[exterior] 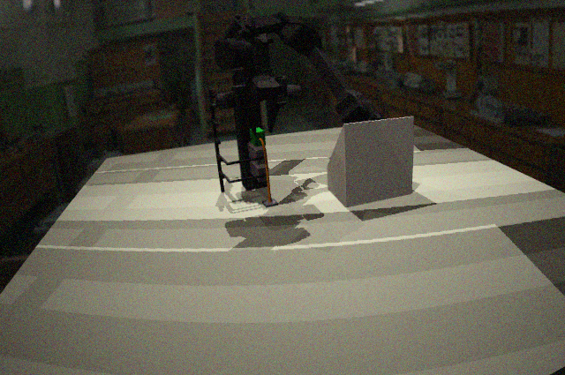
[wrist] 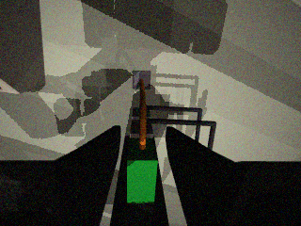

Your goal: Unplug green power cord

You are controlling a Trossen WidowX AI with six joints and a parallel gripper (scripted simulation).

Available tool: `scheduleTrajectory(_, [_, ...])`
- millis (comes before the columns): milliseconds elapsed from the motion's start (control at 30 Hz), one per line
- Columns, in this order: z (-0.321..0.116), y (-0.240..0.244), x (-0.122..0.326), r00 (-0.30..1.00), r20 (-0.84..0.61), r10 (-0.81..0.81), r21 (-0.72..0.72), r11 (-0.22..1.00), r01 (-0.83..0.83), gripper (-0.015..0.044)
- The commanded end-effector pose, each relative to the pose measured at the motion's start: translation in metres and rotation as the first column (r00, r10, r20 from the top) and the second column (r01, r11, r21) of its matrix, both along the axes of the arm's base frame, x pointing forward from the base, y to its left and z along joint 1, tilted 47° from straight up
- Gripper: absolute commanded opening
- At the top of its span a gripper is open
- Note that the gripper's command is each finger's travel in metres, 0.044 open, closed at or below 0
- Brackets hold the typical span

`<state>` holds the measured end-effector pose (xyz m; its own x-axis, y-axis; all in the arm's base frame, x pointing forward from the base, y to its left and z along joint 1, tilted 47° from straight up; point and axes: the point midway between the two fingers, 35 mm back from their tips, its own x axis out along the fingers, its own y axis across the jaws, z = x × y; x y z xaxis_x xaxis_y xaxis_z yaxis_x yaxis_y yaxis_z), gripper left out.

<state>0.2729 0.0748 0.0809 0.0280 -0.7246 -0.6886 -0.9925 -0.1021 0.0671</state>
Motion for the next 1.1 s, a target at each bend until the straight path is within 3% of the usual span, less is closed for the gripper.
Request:
scheduleTrajectory(0, [0.006,-0.006,0.002,1.000,-0.001,0.002,-0.005,1.000,-0.002,0.0160])
scheduleTrajectory(1067, [0.020,-0.034,0.005,1.000,-0.001,0.001,-0.007,1.000,-0.001,0.0160])
